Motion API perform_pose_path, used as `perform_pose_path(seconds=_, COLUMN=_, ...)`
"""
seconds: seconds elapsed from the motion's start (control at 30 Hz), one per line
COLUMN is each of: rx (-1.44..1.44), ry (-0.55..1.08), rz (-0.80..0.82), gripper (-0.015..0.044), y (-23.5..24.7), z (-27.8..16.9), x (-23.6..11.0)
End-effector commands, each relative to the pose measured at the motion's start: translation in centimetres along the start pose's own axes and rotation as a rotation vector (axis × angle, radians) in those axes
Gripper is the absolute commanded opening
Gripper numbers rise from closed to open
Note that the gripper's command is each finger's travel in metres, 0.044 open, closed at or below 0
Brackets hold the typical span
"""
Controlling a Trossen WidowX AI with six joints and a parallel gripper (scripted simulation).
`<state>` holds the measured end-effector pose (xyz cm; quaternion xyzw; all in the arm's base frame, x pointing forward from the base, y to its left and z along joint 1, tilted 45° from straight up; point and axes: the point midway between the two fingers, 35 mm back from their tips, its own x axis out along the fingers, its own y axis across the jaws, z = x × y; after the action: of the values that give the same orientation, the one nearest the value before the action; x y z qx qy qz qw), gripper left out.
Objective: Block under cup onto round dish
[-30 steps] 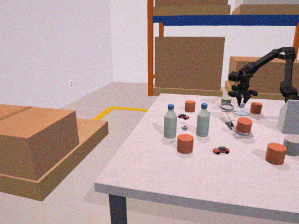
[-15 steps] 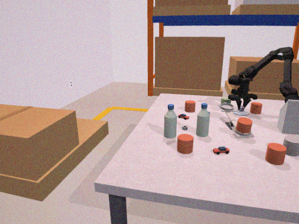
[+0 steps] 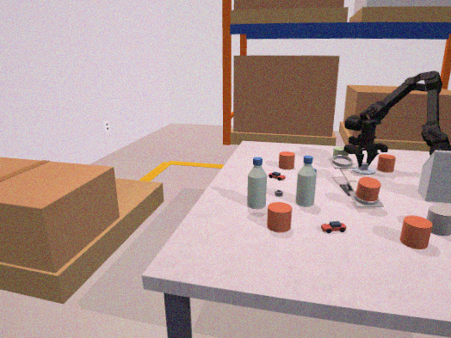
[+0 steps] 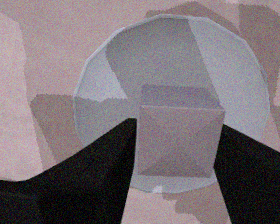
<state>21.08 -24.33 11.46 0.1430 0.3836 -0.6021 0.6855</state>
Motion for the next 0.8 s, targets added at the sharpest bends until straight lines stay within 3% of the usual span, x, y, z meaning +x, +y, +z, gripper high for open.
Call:
perform_pose_path(seconds=0.0, rx=0.001, ry=-0.001, rz=-0.001, gripper=0.0263, y=0.0, z=0.0, x=0.0)
perform_pose_path(seconds=0.23, rx=0.007, ry=-0.015, rz=0.015, gripper=0.0440, y=0.5, z=0.0, x=-0.5)
perform_pose_path(seconds=0.5, rx=-0.003, ry=0.005, rz=0.003, gripper=0.0440, y=0.1, z=-0.1, x=-5.2)
perform_pose_path(seconds=0.67, rx=-0.005, ry=0.007, rz=0.001, gripper=0.0440, y=0.0, z=-0.1, x=-5.8)
perform_pose_path(seconds=0.77, rx=-0.006, ry=0.002, rz=0.008, gripper=0.0440, y=-0.1, z=-0.1, x=-8.6)
